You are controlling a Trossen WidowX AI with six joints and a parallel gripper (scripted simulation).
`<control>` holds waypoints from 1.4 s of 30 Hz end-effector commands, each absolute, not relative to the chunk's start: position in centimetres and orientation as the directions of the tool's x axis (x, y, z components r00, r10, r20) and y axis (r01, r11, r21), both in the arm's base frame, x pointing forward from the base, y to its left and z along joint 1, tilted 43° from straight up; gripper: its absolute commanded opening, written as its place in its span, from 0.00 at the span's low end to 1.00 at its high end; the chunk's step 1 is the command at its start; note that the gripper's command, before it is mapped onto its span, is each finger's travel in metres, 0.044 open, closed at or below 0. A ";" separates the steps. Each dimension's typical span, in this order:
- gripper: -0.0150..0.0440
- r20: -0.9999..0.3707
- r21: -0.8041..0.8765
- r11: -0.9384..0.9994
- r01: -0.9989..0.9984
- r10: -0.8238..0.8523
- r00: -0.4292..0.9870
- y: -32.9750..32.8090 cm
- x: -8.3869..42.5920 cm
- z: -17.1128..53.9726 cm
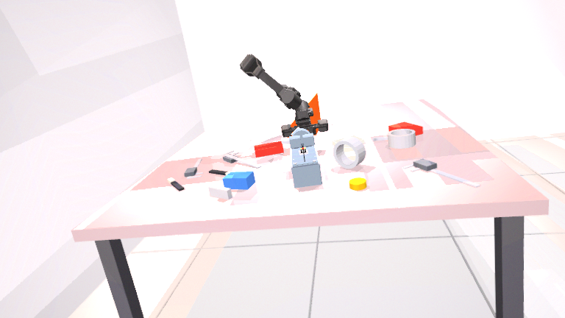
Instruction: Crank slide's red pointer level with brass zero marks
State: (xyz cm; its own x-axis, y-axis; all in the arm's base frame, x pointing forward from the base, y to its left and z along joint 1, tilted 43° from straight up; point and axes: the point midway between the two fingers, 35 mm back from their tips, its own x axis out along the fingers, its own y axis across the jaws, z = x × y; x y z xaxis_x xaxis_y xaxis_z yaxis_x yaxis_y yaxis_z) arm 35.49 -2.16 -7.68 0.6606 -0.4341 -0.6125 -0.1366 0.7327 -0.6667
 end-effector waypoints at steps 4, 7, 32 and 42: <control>0.25 -0.612 -0.667 0.733 -0.137 -0.434 0.661 -2.2 35.5 -7.7; 0.25 -0.612 -0.667 0.733 -0.137 -0.434 0.661 -2.2 35.5 -7.7; 1.00 -0.614 -0.665 0.734 -0.137 -0.433 0.660 -1.0 35.7 -6.5; 1.00 -0.614 -0.664 0.735 -0.137 -0.432 0.661 1.3 35.8 -4.0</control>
State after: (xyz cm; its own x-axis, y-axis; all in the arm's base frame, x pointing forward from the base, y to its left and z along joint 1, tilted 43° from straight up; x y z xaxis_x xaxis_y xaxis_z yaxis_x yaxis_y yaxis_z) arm 35.62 1.05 -4.72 0.6577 -0.4276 -0.6202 -0.1489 0.7333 -0.6634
